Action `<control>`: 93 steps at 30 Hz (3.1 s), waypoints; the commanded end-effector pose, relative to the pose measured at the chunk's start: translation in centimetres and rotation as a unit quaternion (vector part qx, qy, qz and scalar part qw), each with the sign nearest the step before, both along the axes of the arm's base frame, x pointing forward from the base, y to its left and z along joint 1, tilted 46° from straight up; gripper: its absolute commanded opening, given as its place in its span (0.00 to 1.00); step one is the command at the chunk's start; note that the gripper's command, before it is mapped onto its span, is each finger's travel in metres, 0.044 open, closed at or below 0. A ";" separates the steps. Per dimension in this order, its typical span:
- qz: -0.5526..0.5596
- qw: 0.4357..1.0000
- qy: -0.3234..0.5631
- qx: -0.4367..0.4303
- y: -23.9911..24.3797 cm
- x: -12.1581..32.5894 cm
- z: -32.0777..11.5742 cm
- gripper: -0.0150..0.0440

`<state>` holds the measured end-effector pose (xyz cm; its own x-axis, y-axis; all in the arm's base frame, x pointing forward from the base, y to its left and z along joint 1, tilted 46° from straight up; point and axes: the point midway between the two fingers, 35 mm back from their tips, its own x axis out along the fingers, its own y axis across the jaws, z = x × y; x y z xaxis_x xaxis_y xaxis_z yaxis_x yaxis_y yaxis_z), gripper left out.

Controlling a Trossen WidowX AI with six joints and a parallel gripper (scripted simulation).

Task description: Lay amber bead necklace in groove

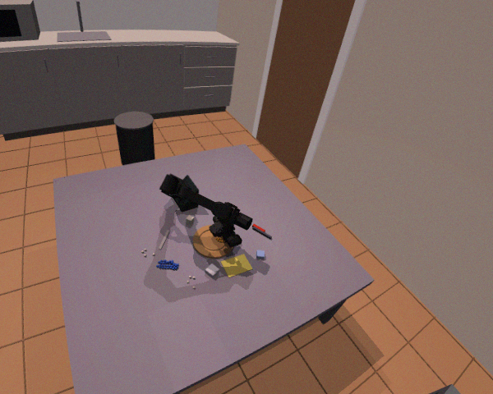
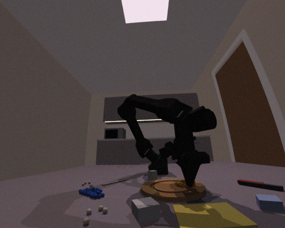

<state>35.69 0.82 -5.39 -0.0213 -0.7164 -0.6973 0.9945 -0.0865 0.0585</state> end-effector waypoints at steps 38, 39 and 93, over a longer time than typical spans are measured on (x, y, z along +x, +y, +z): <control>0.003 1.000 0.003 -0.002 0.2 0.8 -0.4 0.25; 0.003 1.000 0.003 -0.002 0.2 0.8 -0.5 0.25; 0.004 1.000 0.003 -0.001 0.6 0.8 -0.3 1.00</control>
